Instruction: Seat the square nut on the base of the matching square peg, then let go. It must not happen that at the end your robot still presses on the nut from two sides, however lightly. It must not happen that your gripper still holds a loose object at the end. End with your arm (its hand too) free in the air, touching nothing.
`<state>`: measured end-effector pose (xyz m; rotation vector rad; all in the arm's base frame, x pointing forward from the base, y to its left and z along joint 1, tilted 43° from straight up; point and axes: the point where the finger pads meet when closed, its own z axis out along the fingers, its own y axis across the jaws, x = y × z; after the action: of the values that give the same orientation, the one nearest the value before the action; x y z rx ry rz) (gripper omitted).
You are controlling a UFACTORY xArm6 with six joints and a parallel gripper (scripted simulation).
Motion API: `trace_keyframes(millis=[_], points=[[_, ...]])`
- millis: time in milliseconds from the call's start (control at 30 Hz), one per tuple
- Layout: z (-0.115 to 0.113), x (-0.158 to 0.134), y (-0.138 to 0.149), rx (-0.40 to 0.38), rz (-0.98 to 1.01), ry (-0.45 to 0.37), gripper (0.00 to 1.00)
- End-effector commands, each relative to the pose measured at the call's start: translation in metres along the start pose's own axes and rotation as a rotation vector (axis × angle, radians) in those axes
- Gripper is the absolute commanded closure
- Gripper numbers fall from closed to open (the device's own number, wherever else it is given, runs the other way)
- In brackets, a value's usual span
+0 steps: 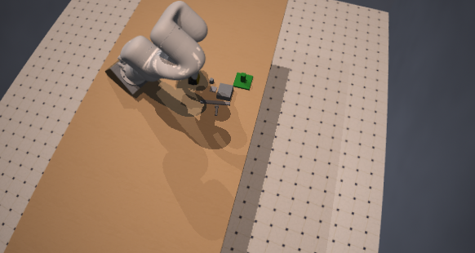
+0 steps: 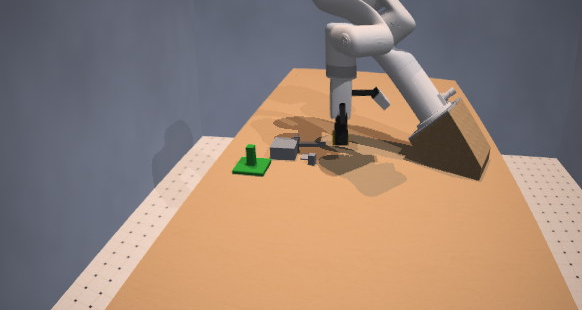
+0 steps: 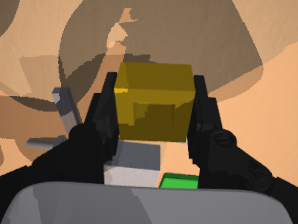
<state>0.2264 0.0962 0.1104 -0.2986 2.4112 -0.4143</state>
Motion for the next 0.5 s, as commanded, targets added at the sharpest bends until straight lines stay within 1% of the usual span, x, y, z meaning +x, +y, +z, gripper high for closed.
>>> trace_keyframes(millis=[0,467], points=[[-0.0005,0.0001,-0.0001,0.002,0.006,0.0,1.0],[-0.001,0.0014,-0.0018,0.009,0.021,0.003,1.0]])
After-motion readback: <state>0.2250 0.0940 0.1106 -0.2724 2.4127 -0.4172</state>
